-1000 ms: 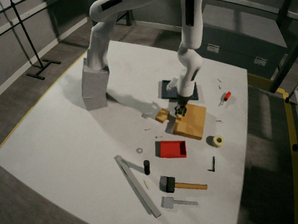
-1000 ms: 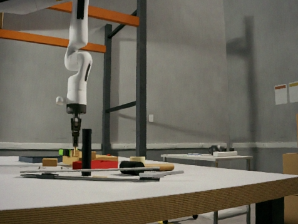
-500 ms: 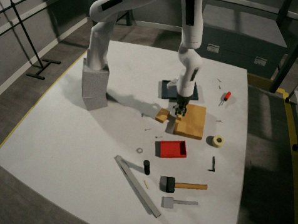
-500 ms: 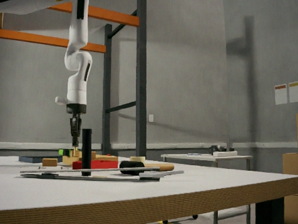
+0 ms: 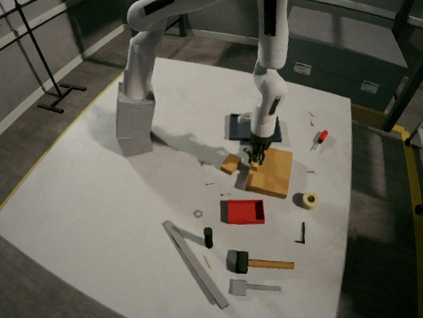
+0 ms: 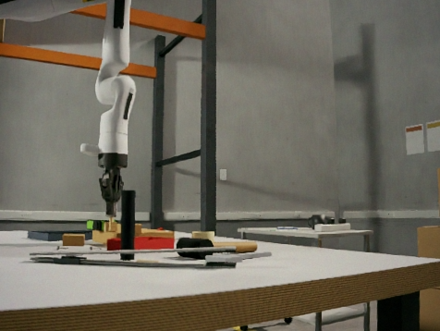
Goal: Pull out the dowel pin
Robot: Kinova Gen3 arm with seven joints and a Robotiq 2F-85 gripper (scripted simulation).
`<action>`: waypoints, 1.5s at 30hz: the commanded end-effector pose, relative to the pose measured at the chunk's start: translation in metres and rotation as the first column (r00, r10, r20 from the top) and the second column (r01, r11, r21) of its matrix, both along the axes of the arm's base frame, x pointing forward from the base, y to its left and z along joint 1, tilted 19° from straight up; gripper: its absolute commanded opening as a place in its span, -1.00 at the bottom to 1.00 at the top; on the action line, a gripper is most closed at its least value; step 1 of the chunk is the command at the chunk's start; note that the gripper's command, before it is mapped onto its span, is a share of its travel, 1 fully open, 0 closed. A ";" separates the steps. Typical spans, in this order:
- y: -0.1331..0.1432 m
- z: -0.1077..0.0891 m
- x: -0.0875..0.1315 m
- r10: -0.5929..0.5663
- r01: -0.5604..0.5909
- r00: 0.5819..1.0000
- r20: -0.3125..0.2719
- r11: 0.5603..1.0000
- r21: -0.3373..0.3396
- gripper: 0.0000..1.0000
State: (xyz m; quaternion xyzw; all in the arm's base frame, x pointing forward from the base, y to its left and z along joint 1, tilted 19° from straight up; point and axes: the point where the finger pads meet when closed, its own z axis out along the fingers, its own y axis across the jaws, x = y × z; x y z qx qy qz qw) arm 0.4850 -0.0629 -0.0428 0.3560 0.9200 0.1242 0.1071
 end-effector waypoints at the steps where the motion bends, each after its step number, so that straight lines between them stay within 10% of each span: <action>1: -0.001 0.001 0.000 -0.039 0.039 0.999 -0.004 0.999 0.009 -0.80; 45: -0.001 0.002 0.000 0.422 -0.413 0.906 0.040 0.899 -0.144 -0.80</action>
